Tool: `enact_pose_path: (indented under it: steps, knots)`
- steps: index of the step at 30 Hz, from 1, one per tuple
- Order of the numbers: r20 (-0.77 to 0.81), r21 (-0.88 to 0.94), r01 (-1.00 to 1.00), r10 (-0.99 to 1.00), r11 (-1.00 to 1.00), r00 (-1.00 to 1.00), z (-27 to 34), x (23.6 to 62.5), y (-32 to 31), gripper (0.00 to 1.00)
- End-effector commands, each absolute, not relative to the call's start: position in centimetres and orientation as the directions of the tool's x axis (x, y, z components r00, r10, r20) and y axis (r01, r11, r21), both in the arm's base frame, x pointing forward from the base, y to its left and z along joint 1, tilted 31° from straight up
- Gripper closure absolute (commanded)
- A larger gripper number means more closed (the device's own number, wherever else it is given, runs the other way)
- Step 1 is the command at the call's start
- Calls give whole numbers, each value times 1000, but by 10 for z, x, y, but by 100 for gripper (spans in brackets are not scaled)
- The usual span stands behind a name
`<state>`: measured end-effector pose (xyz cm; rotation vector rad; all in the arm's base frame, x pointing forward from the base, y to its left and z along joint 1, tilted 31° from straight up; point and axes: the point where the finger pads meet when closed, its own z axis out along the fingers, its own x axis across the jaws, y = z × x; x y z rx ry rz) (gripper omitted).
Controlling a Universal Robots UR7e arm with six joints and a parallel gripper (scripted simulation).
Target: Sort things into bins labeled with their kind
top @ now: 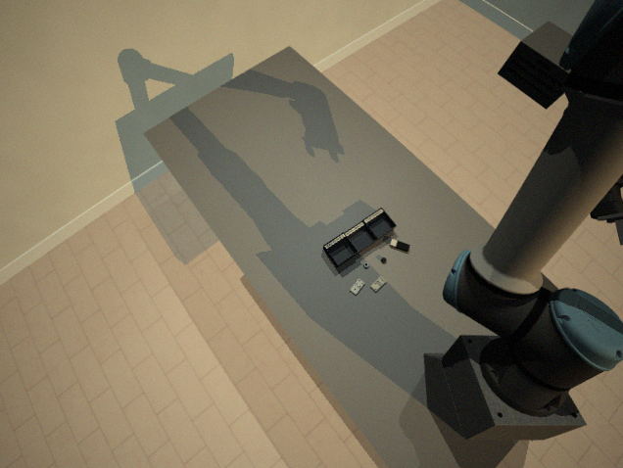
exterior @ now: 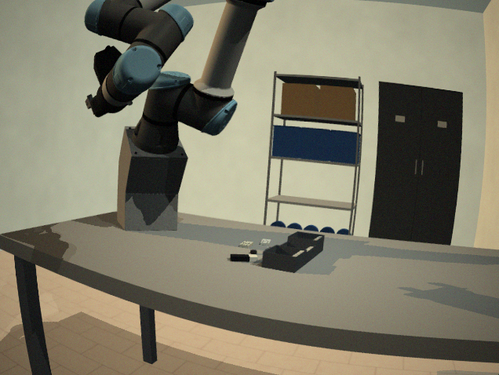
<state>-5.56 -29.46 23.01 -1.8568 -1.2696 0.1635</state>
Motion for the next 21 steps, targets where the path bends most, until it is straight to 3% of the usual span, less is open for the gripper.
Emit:
enact_pose_path:
  steps: [1, 17, 18, 21]
  knots:
    - [338, -704, 700, 813, -116, 474, 230, -56, -295, 0]
    - [338, -704, 700, 813, -116, 474, 230, -56, -295, 0]
    - [338, -704, 700, 813, -116, 474, 223, -53, -298, 69]
    - [338, -704, 700, 813, -116, 474, 202, -45, -308, 69]
